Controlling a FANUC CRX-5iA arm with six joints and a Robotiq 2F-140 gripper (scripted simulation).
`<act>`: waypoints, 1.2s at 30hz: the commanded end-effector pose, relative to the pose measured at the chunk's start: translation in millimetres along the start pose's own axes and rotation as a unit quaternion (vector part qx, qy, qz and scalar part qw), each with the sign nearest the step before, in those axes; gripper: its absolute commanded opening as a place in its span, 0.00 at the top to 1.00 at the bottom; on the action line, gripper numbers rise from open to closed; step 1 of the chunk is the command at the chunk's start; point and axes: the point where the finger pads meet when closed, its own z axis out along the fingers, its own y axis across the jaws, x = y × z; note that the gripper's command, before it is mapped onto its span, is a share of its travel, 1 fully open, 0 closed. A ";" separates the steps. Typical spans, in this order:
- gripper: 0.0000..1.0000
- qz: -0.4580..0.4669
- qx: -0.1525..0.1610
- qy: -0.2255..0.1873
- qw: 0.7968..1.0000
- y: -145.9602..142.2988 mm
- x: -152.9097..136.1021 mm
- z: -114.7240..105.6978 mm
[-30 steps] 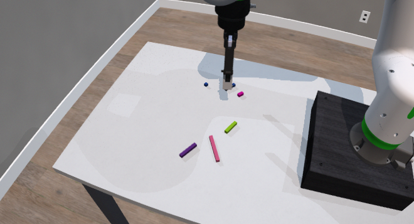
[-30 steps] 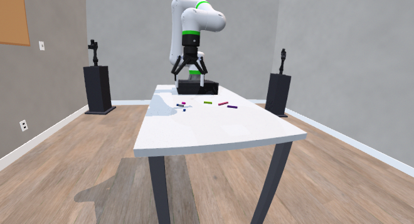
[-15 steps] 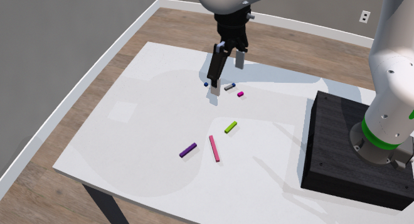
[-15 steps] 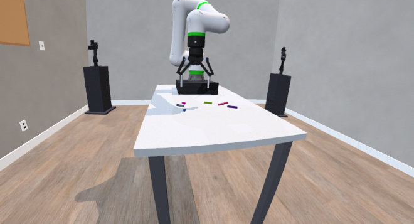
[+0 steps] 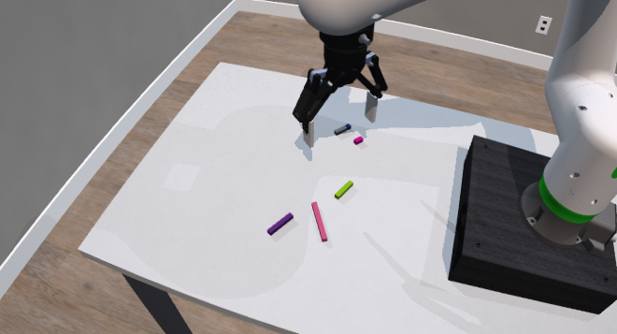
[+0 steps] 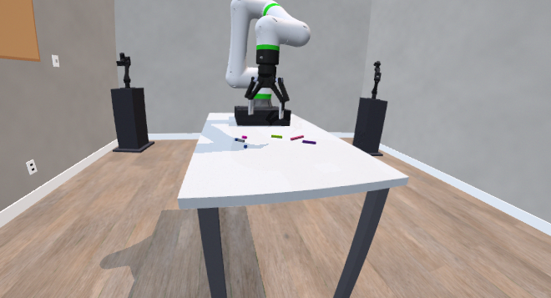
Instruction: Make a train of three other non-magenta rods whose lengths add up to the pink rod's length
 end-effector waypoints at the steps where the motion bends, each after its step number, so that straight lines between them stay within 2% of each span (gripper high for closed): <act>1: 0.00 0.083 -0.005 0.007 0.996 -4.7 -8.4 1.2; 6: 0.00 0.165 -0.004 0.007 0.986 -9.1 -17.4 2.7; 8: 0.00 0.165 -0.004 0.007 0.986 -9.1 -17.4 2.7; 10: 0.00 0.225 -0.004 0.007 0.974 -12.1 -24.1 3.8; 16: 0.00 0.315 -0.003 0.008 0.949 -16.5 -34.4 5.6; 23: 0.00 0.422 -0.002 0.008 0.906 -21.4 -47.0 7.9; 25: 0.00 0.422 -0.002 0.008 0.906 -21.4 -47.0 7.9; 27: 0.00 0.470 -0.002 0.008 0.882 -23.5 -52.9 9.0; 32: 0.00 0.541 -0.001 0.008 0.841 -26.4 -61.8 10.7; 36: 0.00 0.573 -0.001 0.008 0.820 -27.7 -66.0 11.5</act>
